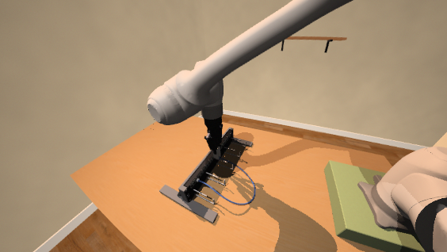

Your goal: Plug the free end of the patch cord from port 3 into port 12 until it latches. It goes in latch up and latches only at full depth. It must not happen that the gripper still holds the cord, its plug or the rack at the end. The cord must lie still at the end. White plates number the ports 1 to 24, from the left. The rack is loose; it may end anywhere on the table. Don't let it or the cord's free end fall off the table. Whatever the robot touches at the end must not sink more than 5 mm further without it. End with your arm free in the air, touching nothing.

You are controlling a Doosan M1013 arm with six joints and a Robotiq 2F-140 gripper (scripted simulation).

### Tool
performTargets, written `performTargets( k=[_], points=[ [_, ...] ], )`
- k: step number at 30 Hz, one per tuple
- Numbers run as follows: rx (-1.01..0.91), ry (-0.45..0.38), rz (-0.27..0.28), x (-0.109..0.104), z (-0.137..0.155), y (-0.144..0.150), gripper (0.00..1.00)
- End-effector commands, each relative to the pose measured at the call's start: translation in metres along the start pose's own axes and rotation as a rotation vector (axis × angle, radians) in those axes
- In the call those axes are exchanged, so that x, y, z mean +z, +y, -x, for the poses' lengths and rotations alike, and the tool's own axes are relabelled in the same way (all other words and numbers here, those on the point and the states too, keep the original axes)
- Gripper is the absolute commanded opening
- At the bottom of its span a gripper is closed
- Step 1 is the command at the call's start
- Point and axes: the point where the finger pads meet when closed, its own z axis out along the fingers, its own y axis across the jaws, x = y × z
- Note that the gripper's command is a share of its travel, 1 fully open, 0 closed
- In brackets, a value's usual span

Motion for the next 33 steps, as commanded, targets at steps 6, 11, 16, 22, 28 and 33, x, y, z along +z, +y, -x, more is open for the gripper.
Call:
performTargets(
  k=[6, 11, 16, 22, 28, 33],
  points=[
    [-0.002, -0.005, 0.002, -0.0013, 0.0015, 0.0005, 0.0],
    [-0.002, -0.005, 0.002, -0.0012, 0.0011, 0.0005, 0.0],
    [-0.002, -0.005, 0.002, -0.0012, 0.0011, 0.0005, 0.0],
    [-0.002, -0.005, 0.002, -0.0012, 0.0011, 0.0005, 0.22],
    [-0.002, -0.005, 0.002, -0.0012, 0.0011, 0.0005, 0.22],
    [-0.002, -0.005, 0.002, -0.0012, 0.0011, 0.0005, 0.22]
  ],
)
